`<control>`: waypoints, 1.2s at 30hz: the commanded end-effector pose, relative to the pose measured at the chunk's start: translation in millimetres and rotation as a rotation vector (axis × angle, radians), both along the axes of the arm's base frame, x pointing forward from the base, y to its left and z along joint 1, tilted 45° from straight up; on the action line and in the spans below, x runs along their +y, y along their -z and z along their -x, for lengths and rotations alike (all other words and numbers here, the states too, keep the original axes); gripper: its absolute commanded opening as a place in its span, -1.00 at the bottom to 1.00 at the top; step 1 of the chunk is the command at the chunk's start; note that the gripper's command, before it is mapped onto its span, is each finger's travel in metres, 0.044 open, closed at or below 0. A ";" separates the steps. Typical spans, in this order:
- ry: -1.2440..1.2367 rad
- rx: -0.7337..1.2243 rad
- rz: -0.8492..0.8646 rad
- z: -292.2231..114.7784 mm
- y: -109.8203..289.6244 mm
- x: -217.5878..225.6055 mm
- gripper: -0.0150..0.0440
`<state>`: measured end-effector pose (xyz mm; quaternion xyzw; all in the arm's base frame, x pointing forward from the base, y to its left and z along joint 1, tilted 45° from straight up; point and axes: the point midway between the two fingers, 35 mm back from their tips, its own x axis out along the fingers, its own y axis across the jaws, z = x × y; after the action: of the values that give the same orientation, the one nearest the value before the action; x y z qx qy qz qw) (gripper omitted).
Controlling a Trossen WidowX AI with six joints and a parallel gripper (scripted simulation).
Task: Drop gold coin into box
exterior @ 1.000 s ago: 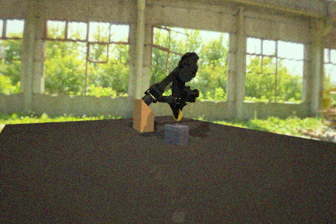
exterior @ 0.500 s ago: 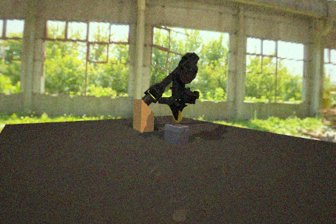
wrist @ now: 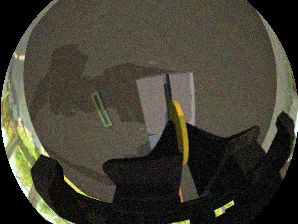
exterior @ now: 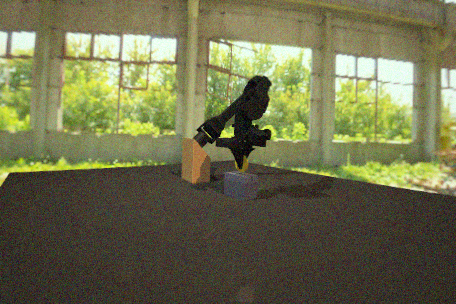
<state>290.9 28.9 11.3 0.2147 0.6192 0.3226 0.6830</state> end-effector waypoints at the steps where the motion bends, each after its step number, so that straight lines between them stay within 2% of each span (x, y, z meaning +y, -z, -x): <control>1: 0.004 0.004 -0.004 0.2 1.7 2.1 -0.49; 6: 0.004 0.004 -0.004 0.0 3.5 3.9 -0.49; 12: 0.000 0.000 0.000 -0.1 2.3 2.3 0.04; 21: 0.000 0.000 0.000 -0.1 2.3 2.3 0.05; 31: 0.000 0.005 -0.001 1.5 -18.5 -18.5 0.94; 33: -0.001 0.010 -0.007 4.5 -35.2 -33.6 1.00; 36: -0.001 0.011 -0.008 5.0 -37.6 -35.6 1.00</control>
<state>286.3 0.7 40.0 0.2223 0.6235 0.3233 0.6762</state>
